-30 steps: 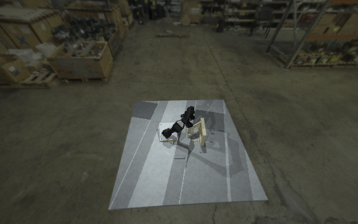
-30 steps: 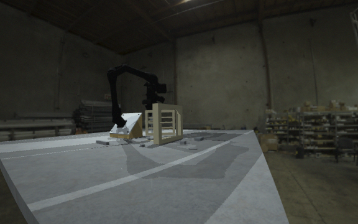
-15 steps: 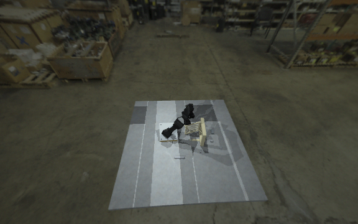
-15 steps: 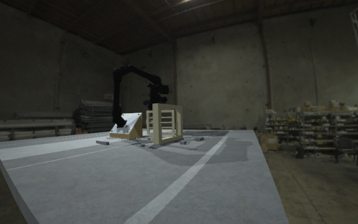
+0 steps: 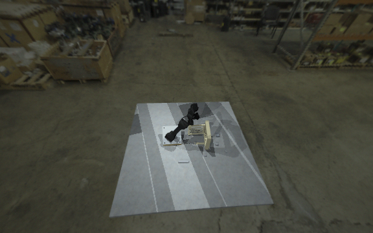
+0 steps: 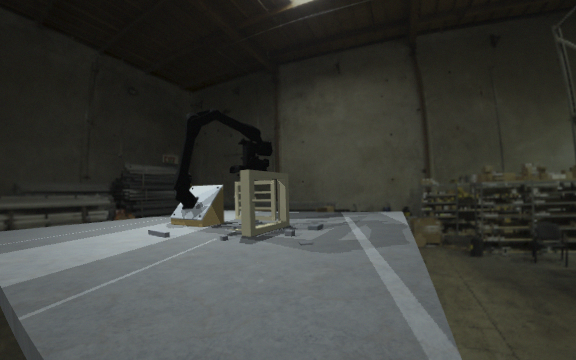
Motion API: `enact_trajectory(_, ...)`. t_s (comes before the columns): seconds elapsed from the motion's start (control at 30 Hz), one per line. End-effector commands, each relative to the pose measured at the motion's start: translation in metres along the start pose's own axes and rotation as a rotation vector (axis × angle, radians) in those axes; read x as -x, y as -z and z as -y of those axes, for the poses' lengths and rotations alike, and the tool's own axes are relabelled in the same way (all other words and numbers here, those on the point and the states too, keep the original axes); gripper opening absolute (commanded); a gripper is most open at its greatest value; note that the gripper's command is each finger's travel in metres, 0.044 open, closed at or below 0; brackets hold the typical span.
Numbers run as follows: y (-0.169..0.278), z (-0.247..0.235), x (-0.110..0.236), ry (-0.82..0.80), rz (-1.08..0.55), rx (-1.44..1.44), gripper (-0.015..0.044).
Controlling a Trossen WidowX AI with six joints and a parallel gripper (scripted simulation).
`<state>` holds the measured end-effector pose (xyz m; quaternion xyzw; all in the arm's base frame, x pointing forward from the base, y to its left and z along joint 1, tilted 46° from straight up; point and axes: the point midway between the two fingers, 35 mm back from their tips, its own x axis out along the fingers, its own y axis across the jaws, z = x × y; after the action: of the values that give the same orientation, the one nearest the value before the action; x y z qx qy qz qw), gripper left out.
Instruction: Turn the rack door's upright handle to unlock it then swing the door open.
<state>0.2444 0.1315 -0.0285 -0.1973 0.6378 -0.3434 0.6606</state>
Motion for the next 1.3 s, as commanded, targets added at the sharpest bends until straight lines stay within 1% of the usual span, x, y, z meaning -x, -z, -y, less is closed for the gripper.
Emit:
enact_trajectory(0.0, -0.003, -0.0103, 0.0007, -0.005, -0.003, -0.082, 0.0023)
enact_trajectory(0.13, -0.0049, -0.0184, 0.0007, -0.005, -0.003, -0.133, 0.0023)
enact_trajectory(0.63, -0.005, -0.0188, 0.0007, -0.005, -0.003, -0.135, 0.0023)
enact_trajectory(0.97, -0.005, -0.0188, 0.0007, -0.005, -0.003, -0.135, 0.0285)
enact_trajectory(1.0, -0.005, -0.0188, 0.0007, -0.005, -0.003, -0.135, 0.0295)
enact_trajectory(1.27, -0.0056, -0.0195, 0.0089, -0.005, -0.003, -0.135, 0.0295)
